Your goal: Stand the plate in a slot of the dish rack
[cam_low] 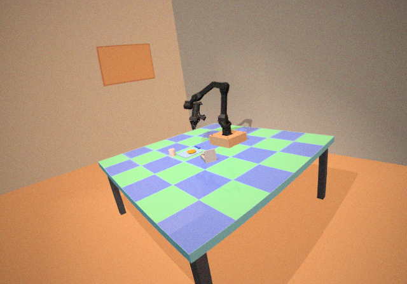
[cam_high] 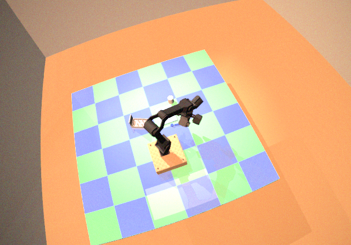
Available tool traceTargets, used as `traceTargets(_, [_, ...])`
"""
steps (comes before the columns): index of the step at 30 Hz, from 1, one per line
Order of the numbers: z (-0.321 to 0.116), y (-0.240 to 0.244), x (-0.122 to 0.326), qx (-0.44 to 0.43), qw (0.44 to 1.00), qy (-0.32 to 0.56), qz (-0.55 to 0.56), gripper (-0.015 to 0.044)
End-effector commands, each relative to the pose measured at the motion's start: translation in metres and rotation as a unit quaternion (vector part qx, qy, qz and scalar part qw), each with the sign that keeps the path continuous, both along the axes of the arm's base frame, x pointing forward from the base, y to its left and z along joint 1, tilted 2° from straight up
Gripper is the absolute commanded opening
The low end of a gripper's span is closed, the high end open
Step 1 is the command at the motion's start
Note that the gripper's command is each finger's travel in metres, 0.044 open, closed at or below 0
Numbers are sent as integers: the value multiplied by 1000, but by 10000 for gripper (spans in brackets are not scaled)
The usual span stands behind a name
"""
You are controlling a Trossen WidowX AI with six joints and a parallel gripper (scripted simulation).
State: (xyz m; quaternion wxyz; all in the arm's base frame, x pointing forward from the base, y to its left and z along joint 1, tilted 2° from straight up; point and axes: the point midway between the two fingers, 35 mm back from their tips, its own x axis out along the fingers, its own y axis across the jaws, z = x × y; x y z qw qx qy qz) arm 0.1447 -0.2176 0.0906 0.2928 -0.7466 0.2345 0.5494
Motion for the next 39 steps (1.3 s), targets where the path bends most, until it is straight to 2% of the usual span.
traceTargets(1, [0,0,0,0,1000,0,1,400])
traceTargets(11, [-2,7,12,-15,995,9,94,400])
traceTargets(20, [-6,13,26,-47,969,20,242,400])
traceTargets(29, [-10,19,40,-76,919,28,385,400])
traceTargets(39, [-14,27,56,-106,838,33,534,400])
